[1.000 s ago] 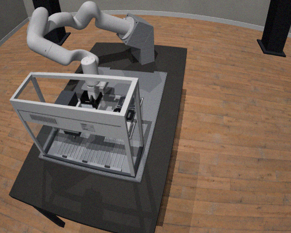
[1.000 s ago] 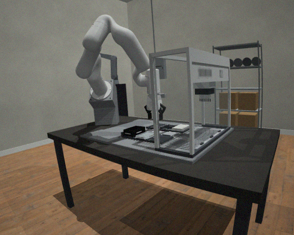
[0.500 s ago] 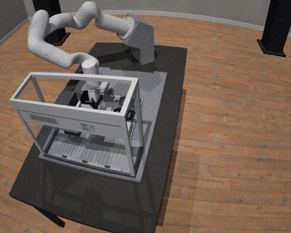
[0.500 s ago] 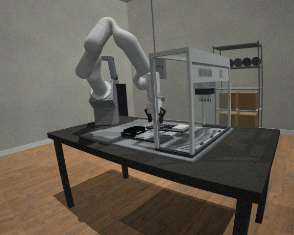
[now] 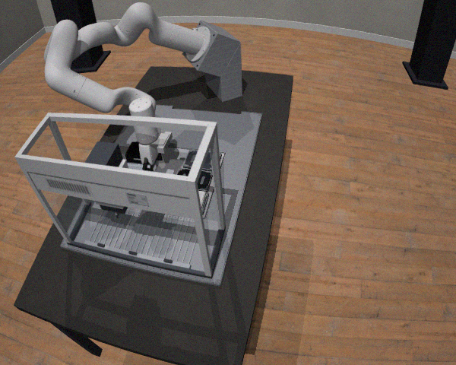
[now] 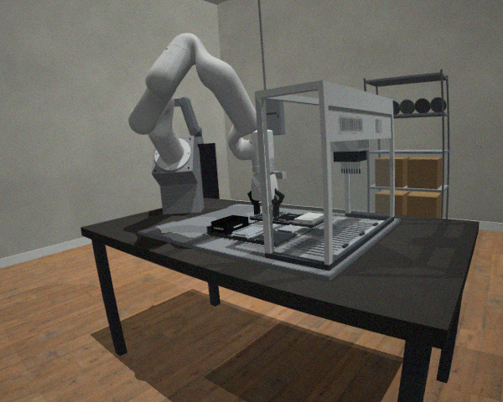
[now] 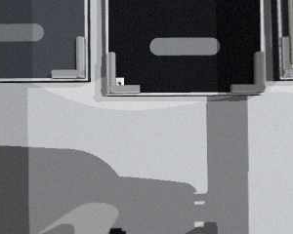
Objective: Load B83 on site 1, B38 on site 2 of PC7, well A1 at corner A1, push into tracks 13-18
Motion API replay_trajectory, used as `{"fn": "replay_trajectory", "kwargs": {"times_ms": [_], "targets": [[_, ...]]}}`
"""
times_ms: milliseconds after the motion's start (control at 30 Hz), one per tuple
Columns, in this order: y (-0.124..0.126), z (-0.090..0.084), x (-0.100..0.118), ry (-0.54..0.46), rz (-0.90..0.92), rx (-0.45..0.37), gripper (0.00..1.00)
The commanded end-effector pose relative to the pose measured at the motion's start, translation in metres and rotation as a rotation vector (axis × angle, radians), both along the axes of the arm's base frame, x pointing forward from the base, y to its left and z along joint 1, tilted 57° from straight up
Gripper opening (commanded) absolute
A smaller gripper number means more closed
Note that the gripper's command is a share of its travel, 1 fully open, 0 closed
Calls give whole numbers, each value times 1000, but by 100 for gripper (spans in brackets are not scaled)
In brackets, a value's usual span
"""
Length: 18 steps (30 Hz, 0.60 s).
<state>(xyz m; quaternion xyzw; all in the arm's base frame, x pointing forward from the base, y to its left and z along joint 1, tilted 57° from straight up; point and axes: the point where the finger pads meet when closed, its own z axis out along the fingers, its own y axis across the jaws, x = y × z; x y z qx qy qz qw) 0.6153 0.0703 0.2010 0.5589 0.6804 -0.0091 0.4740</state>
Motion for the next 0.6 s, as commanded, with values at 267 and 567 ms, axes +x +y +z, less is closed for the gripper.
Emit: {"fn": "replay_trajectory", "kwargs": {"times_ms": [267,567], "targets": [[-10,-11,13,-1,1,0,100],[-16,-16,19,-1,1,0,100]]}}
